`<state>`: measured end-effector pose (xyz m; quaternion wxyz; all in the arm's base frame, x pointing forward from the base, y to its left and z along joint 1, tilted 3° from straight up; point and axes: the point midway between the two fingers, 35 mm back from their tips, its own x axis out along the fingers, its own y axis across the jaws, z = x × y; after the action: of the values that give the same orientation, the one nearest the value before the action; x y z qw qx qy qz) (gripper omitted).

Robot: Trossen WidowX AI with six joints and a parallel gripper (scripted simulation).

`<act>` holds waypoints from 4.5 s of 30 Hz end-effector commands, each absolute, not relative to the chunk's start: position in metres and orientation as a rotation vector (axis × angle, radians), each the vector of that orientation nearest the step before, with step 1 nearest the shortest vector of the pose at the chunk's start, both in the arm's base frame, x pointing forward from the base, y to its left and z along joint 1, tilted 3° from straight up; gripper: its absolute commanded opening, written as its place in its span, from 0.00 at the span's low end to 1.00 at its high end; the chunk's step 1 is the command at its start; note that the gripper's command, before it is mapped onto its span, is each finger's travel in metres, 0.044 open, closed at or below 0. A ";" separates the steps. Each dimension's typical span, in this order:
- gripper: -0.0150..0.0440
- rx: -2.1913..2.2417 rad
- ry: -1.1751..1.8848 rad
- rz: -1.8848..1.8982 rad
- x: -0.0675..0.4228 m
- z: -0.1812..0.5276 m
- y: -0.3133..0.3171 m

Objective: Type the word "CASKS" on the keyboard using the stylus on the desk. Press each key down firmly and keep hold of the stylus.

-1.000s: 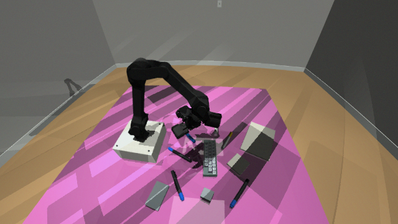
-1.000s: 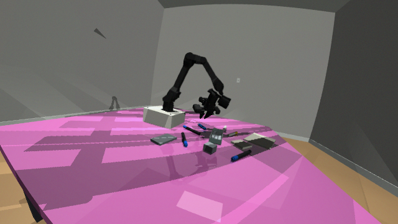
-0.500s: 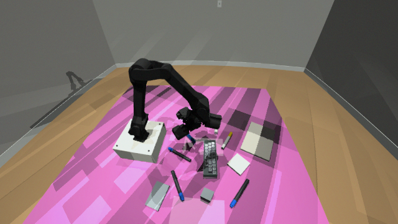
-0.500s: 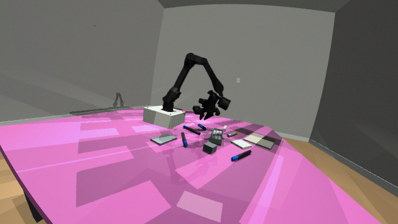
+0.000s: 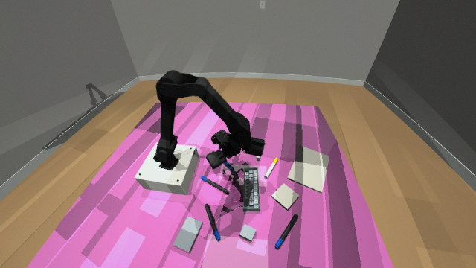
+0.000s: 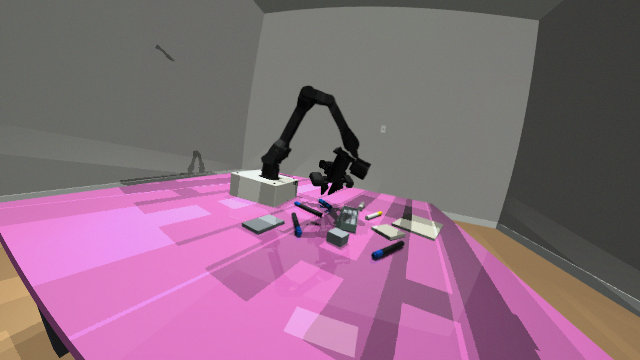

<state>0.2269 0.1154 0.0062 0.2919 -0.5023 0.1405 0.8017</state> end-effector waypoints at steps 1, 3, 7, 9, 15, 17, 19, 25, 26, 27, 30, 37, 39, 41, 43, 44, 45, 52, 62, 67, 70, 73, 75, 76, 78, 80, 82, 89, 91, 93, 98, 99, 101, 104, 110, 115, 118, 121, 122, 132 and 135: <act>0.51 -1.330 0.373 2.145 0.225 0.002 0.116; 0.51 -1.330 0.373 2.145 0.225 0.000 0.116; 0.51 -1.329 0.373 2.145 0.225 -0.002 0.116; 0.51 -1.329 0.373 2.145 0.225 -0.003 0.116; 0.51 -1.329 0.373 2.145 0.226 -0.007 0.116; 0.51 -1.329 0.373 2.145 0.226 -0.008 0.116; 0.51 -1.329 0.373 2.145 0.226 -0.009 0.116; 0.51 -1.329 0.373 2.145 0.226 -0.013 0.116; 0.51 -1.329 0.373 2.145 0.226 -0.013 0.116; 0.51 -1.329 0.373 2.145 0.226 -0.014 0.116; 0.51 -1.329 0.373 2.145 0.226 -0.016 0.116; 0.51 -1.329 0.374 2.145 0.226 -0.020 0.116; 0.51 -1.329 0.374 2.145 0.226 -0.021 0.116; 0.51 -1.329 0.374 2.145 0.226 -0.022 0.116; 0.51 -1.329 0.374 2.145 0.226 -0.024 0.116; 0.51 -1.329 0.374 2.145 0.226 -0.024 0.116; 0.51 -1.329 0.374 2.145 0.226 -0.025 0.116; 0.51 -1.329 0.374 2.145 0.227 -0.029 0.116; 0.51 -1.329 0.374 2.145 0.227 -0.032 0.117; 0.33 -1.334 0.377 2.141 0.228 -0.030 0.116; 0.26 -1.334 0.377 2.141 0.228 -0.030 0.116; 0.25 -1.334 0.377 2.141 0.228 -0.030 0.116; 0.25 -1.334 0.377 2.141 0.228 -0.030 0.116; 0.25 -1.334 0.377 2.141 0.228 -0.030 0.116; 0.25 -1.334 0.377 2.141 0.228 -0.029 0.116; 0.25 -1.334 0.377 2.142 0.228 -0.025 0.116; 0.25 -1.334 0.377 2.142 0.228 -0.017 0.116; 0.25 -1.333 0.379 2.143 0.225 0.019 0.115; 0.25 -1.333 0.379 2.143 0.224 0.019 0.115; 0.25 -1.333 0.379 2.143 0.224 0.019 0.115; 0.25 -1.382 0.583 2.117 0.230 0.011 0.104; 0.25 -1.398 0.640 2.105 0.232 0.010 0.101; 0.25 -1.431 0.753 2.074 0.236 0.009 0.095; 0.25 -1.485 0.915 2.010 0.243 0.009 0.086; 0.25 -1.605 1.211 1.825 0.259 0.012 0.069; 0.25 -1.713 1.414 1.616 0.275 0.019 0.056; 0.25 -1.780 1.513 1.471 0.286 0.026 0.050; 0.25 -1.846 1.592 1.312 0.297 0.033 0.046; 0.25 -1.867 1.614 1.257 0.300 0.036 0.044; 0.25 -2.063 1.697 0.661 0.339 0.071 0.041; 0.25 -2.101 1.680 0.519 0.348 0.080 0.043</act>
<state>0.3384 0.0407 0.0712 0.1941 -0.7360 0.6043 0.2357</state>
